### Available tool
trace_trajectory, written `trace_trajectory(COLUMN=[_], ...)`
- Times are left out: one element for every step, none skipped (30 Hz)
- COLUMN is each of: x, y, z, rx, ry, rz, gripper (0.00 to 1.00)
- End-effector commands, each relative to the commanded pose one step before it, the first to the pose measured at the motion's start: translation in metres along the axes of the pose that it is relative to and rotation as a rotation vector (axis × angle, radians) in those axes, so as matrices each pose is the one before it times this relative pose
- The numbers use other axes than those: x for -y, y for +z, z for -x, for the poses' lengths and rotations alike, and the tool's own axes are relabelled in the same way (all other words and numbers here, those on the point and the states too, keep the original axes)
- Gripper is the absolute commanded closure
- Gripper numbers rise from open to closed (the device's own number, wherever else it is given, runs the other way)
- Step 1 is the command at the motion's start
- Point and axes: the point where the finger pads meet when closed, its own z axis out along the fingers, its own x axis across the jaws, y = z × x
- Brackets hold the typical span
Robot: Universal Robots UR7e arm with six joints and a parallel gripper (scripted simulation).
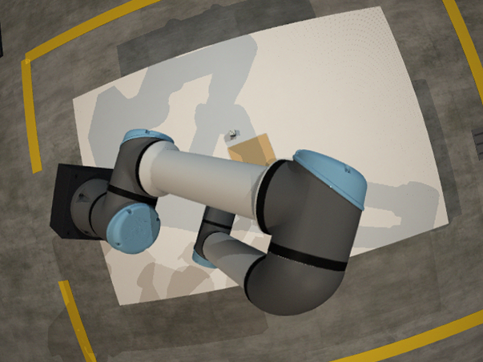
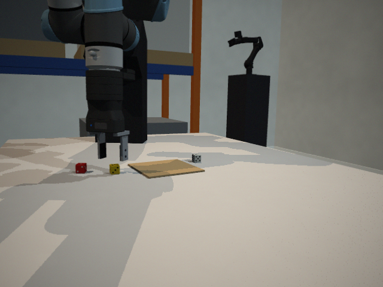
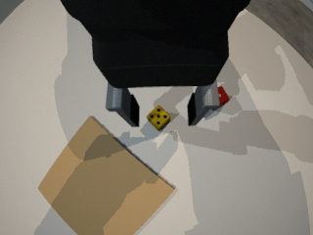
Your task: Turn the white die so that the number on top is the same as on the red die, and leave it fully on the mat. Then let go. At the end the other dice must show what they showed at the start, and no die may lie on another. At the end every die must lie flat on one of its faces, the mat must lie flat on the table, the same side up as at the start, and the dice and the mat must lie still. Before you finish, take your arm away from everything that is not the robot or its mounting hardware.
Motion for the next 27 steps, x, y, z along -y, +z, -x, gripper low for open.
trace_trajectory(x=[-0.00026,0.0,0.0,0.00002,0.00006,0.00011,0.00018,0.0,0.0,0.00026,0.00035,0.00045,0.00057,0.00069,0.00082,0.00096,0.00109,0.00124,0.0014,0.00154,0.00169,0.00184,0.00199,0.00214,0.0,0.0,0.00229], y=[-0.00027,0.0,0.0,0.0,0.0,0.0,0.0,0.0,0.0,0.0,0.0,0.0,0.0,0.0,0.0,0.0,0.00001,0.0,-0.00001,0.00001,0.0,0.0,0.0,0.0,0.0,0.0,0.0], z=[-0.00023,0.0,0.0,-0.00001,-0.00004,-0.00007,-0.00011,0.0,0.0,-0.00016,-0.00022,-0.00029,-0.00036,-0.00044,-0.00052,-0.0006,-0.00069,-0.00078,-0.00088,-0.00097,-0.00107,-0.00116,-0.00126,-0.00135,0.0,0.0,-0.00144], rx=[-0.0005,0.0,0.0,0.0,0.0,0.0,0.0,0.0,0.0,0.0,0.0,0.0,0.0,0.0,0.0,0.0,0.0,0.0,0.0,0.0,0.0,0.0,0.0,0.0,0.0,0.0,0.0], ry=[-0.0002,0.0,0.0,0.0,0.0,0.0,0.0,0.0,0.0,0.0,0.0,0.0,0.0,0.0,0.0,0.0,0.0,0.0,0.0,0.0,0.0,0.0,0.0,0.0,0.0,0.0,0.0], rz=[0.00093,0.0,0.0,0.0,0.0,0.0,0.0,0.0,0.0,0.0,0.0,0.0,0.0,0.0,0.0,0.0,-0.00001,0.0,0.00001,-0.00001,0.0,0.0,0.0,0.0,0.0,0.0,0.0], gripper=[0.0,0.0,0.0,0.0,0.0,0.0,0.0,0.0,0.0,0.0,0.0,0.0,0.0,0.0,0.0,0.0,0.0,0.0,0.0,0.0,0.0,0.0,0.0,0.0,0.0,0.0,0.0])
